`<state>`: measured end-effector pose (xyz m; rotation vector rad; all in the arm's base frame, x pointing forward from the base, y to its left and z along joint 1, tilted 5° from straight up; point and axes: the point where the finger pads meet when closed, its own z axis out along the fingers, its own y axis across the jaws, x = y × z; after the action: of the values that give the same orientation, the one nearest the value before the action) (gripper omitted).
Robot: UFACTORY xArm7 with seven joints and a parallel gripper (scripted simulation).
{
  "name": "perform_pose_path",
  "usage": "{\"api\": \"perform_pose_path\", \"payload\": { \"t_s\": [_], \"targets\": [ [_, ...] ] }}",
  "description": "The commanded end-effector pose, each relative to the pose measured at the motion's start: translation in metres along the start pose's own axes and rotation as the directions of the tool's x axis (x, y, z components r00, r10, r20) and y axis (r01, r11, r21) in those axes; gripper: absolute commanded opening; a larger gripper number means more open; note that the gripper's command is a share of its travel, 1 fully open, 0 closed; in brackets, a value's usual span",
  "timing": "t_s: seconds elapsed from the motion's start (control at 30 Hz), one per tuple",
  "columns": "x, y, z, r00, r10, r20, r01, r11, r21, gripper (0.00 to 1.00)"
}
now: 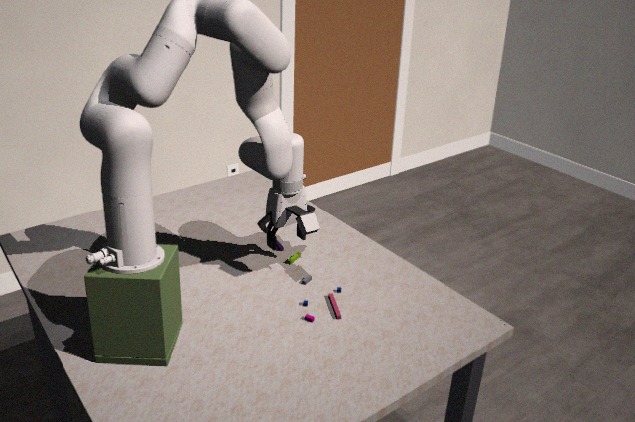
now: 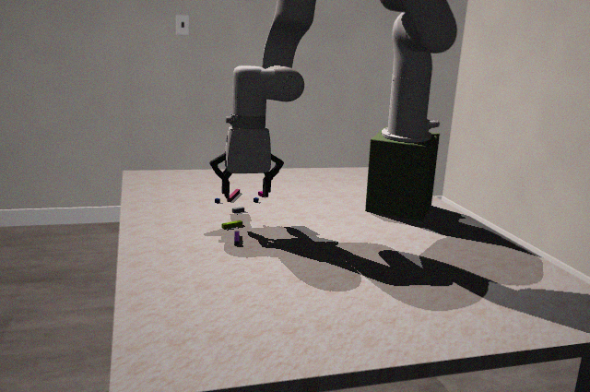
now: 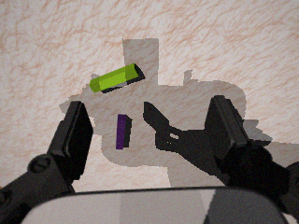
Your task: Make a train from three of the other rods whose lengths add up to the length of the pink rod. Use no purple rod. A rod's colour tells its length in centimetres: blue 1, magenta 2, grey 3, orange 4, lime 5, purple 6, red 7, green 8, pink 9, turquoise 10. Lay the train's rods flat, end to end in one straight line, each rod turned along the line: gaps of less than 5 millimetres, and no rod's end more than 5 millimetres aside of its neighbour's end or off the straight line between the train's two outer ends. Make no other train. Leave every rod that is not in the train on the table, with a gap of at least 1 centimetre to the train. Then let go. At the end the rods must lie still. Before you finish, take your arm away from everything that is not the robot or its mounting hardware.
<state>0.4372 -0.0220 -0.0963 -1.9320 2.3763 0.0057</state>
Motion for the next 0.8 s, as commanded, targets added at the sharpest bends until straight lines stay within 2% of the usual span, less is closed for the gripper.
{"api": "perform_pose_path", "payload": {
  "t_s": [0.0, 0.37, 0.53, 0.77],
  "targets": [
    [0.0, -0.002, -0.001, 1.0, 0.0, 0.0, 0.0, 1.0, 0.004, 1.0],
    [0.005, -0.001, -0.001, 0.998, -0.067, 0.0, 0.067, 0.998, 0.003, 1.0],
    [0.017, 0.002, -0.001, 0.977, -0.215, -0.001, 0.215, 0.977, 0.0, 1.0],
    [0.036, 0.006, -0.001, 0.899, -0.437, 0.0, 0.437, 0.899, -0.002, 1.0]
  ]
}}
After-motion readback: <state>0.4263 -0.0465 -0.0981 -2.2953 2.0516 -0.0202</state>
